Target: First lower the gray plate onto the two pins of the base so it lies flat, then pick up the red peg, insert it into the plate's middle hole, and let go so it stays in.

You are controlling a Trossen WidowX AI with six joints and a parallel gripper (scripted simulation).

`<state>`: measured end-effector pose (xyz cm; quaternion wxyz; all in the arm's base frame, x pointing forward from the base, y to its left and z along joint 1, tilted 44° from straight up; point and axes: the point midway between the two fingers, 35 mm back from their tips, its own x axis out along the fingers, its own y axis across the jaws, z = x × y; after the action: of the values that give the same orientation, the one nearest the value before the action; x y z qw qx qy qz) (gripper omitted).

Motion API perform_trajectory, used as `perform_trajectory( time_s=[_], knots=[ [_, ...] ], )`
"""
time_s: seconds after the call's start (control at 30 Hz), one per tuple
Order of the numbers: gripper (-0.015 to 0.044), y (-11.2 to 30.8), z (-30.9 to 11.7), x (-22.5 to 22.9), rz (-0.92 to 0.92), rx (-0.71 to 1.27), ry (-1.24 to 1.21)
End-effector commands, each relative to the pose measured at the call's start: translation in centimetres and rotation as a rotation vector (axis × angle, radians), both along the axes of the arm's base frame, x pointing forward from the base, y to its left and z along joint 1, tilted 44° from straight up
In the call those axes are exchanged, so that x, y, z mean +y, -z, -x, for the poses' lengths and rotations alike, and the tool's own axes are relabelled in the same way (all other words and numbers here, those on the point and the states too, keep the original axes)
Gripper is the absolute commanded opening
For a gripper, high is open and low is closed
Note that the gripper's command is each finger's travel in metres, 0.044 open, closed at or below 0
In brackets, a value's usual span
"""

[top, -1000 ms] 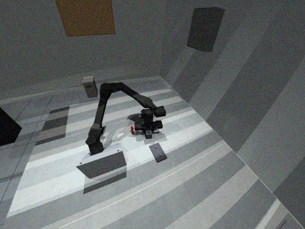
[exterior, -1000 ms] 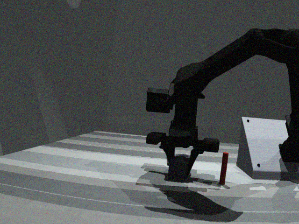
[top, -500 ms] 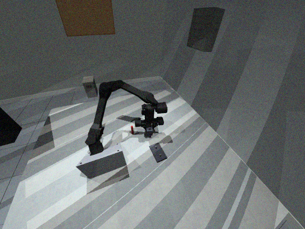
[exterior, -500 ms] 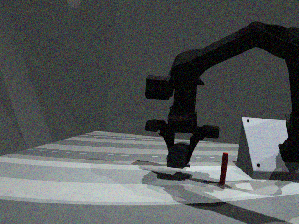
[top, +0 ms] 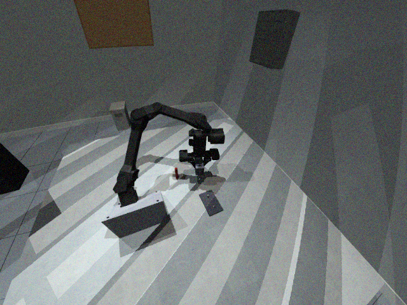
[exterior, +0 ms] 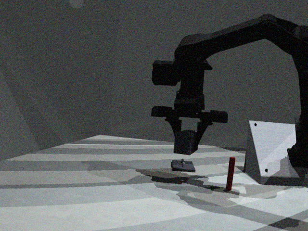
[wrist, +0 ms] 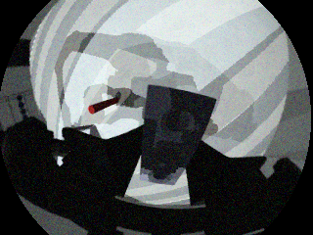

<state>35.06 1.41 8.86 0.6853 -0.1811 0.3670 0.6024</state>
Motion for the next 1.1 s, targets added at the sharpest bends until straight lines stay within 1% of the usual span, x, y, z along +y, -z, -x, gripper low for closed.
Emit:
perform_trajectory(
  time_s=[0.0,0.5,1.07],
  knots=[
    [0.0,-1.0,0.0,-0.9,0.004,-0.009,0.0],
    [0.0,-4.3,0.7,-3.4,0.001,-0.014,-0.014],
    [0.0,0.2,-0.2,-5.4,0.008,-0.064,-0.062]
  ],
)
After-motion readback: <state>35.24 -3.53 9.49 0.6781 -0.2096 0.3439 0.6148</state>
